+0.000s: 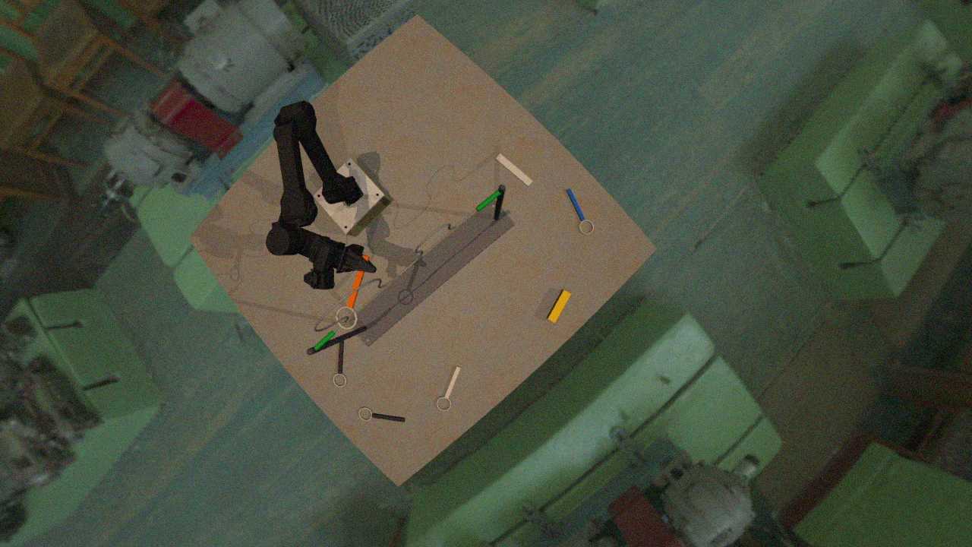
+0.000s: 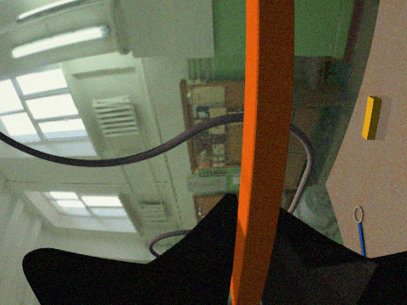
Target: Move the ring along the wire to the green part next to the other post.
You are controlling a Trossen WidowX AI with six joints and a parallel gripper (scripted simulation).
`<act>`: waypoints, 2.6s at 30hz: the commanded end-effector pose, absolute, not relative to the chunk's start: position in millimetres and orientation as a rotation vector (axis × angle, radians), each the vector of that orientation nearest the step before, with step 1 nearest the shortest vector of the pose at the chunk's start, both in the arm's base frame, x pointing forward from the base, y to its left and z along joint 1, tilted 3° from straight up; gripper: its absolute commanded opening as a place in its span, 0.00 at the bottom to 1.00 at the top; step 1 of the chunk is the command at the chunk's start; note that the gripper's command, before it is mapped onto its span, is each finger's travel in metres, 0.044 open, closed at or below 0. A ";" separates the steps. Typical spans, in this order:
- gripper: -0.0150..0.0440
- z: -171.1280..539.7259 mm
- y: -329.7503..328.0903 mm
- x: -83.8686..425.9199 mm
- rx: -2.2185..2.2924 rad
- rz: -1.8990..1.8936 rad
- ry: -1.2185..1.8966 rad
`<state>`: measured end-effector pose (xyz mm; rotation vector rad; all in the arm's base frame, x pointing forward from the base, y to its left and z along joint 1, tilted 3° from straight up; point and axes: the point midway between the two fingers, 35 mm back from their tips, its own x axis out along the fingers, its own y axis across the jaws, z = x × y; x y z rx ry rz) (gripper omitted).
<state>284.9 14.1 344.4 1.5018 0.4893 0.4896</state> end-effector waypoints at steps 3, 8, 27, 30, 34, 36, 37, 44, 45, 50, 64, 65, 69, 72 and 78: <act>0.00 356.7 14.8 282.8 1.546 0.511 0.483; 0.00 365.5 13.8 282.4 1.603 0.524 0.482; 0.00 412.3 -1.1 281.7 1.899 0.595 0.472; 0.00 417.2 -3.9 281.7 1.923 0.601 0.472; 0.00 422.6 -7.2 281.8 1.938 0.603 0.474; 0.00 424.3 -8.3 281.8 1.938 0.602 0.476; 0.00 424.9 -8.7 281.9 1.936 0.601 0.477; 0.00 427.7 -10.4 281.9 1.898 0.588 0.486; 0.00 427.9 -10.5 281.9 1.890 0.585 0.488; 0.00 427.9 -10.5 281.9 1.845 0.570 0.495; 0.00 425.1 -9.4 281.9 1.684 0.518 0.517; 0.00 424.9 -9.3 281.9 1.672 0.514 0.519; 0.00 423.7 -9.0 281.9 1.622 0.497 0.524; 0.00 422.9 -8.8 282.0 1.584 0.485 0.528; 0.00 421.1 -8.5 282.0 1.510 0.460 0.535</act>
